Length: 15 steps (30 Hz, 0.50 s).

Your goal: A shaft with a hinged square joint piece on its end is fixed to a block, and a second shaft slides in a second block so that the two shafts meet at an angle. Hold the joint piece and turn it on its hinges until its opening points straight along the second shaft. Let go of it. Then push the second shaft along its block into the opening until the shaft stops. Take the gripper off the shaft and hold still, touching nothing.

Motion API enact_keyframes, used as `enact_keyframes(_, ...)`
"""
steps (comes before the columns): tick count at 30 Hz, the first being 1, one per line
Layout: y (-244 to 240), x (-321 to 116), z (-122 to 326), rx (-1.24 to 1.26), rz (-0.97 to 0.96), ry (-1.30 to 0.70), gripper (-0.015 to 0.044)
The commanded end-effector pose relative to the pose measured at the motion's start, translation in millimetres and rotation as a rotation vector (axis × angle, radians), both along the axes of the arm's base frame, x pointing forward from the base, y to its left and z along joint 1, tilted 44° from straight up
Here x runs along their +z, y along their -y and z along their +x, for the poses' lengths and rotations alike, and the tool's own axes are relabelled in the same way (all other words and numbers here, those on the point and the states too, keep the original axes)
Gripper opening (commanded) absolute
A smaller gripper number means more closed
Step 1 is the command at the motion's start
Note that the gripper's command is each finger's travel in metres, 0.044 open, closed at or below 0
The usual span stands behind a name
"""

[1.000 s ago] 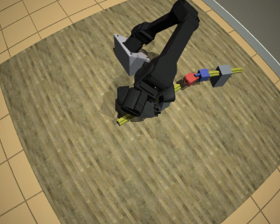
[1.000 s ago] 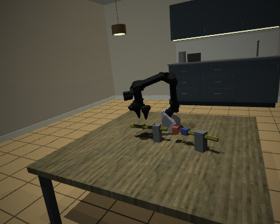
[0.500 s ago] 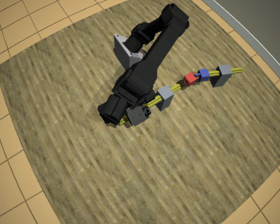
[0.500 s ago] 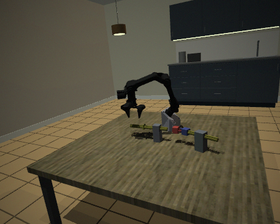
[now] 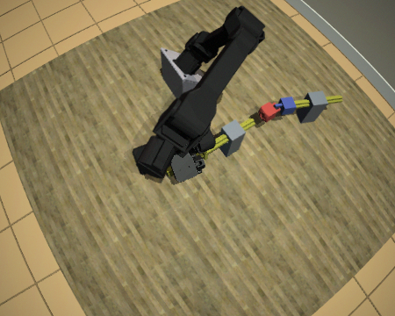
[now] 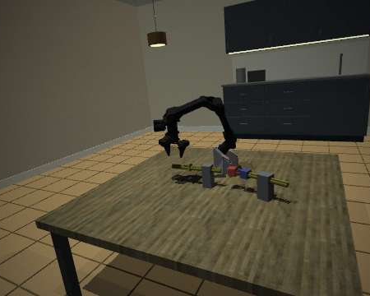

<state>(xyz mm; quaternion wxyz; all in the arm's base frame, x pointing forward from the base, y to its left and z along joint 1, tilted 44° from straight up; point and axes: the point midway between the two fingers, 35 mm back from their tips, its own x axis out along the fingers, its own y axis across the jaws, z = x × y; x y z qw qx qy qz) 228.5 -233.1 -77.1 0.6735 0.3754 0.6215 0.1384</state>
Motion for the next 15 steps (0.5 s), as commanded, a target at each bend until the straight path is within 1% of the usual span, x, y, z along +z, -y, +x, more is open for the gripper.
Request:
enact_keyframes(1, -6, -6, 0, -0.111, 0.033, -0.082, 0.0440)
enact_keyframes(15, -20, -23, 3, -0.487, 0.133, -0.364, 0.0440)
